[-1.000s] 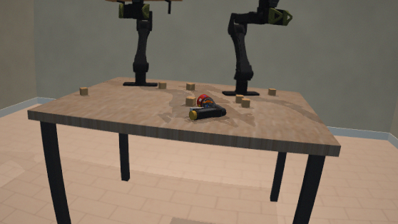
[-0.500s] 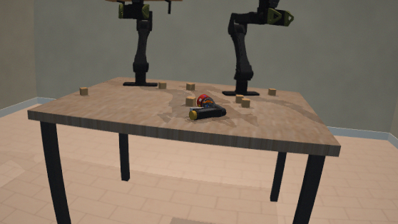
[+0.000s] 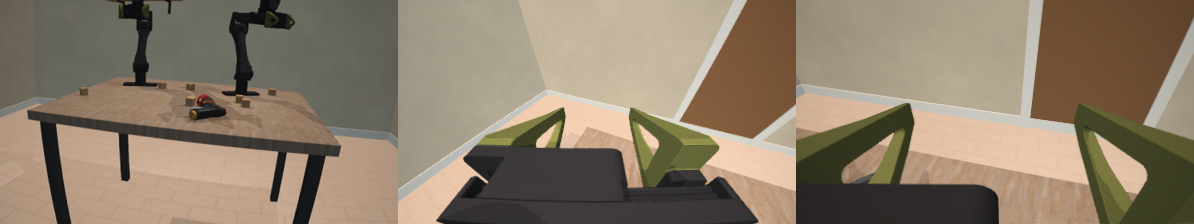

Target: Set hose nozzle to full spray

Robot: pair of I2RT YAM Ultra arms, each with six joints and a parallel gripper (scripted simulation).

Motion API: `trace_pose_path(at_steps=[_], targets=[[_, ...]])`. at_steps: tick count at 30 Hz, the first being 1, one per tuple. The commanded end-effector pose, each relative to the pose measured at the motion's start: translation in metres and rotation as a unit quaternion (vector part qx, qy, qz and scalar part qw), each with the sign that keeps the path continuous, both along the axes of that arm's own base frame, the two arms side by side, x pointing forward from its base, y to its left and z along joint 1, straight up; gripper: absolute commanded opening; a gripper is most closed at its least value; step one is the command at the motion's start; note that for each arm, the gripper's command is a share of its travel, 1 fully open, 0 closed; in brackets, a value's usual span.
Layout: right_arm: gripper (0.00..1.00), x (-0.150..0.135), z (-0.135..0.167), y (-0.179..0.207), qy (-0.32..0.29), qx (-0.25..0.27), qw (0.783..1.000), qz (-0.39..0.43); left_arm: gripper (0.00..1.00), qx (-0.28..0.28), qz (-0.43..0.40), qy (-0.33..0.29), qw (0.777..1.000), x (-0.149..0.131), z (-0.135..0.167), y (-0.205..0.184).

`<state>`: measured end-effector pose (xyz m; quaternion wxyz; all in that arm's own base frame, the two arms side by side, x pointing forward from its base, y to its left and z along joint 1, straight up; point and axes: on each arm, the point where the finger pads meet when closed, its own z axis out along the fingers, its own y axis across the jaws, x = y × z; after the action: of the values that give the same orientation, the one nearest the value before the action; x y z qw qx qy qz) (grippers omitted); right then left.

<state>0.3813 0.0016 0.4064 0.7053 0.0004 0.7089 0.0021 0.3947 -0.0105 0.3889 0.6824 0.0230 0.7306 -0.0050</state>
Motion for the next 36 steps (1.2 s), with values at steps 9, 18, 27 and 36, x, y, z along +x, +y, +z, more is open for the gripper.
trace_pose_path(at_steps=[9,18,27,36], targets=[[1.00,-0.002,0.012,-0.003,-0.011,-0.003,1.000,-0.005,0.78,0.056,-0.098,0.097,0.989,0.033,-0.038,-0.058],[1.00,-0.002,0.012,-0.003,-0.011,-0.003,1.000,-0.005,0.78,0.084,-0.153,0.152,0.973,0.048,-0.070,-0.093],[1.00,-0.002,0.012,-0.003,-0.011,-0.003,1.000,-0.005,0.78,0.122,-0.227,0.222,0.940,0.057,-0.116,-0.139],[1.00,-0.002,0.012,-0.003,-0.011,-0.003,1.000,-0.005,0.78,0.147,-0.281,0.268,0.910,0.058,-0.152,-0.174]])
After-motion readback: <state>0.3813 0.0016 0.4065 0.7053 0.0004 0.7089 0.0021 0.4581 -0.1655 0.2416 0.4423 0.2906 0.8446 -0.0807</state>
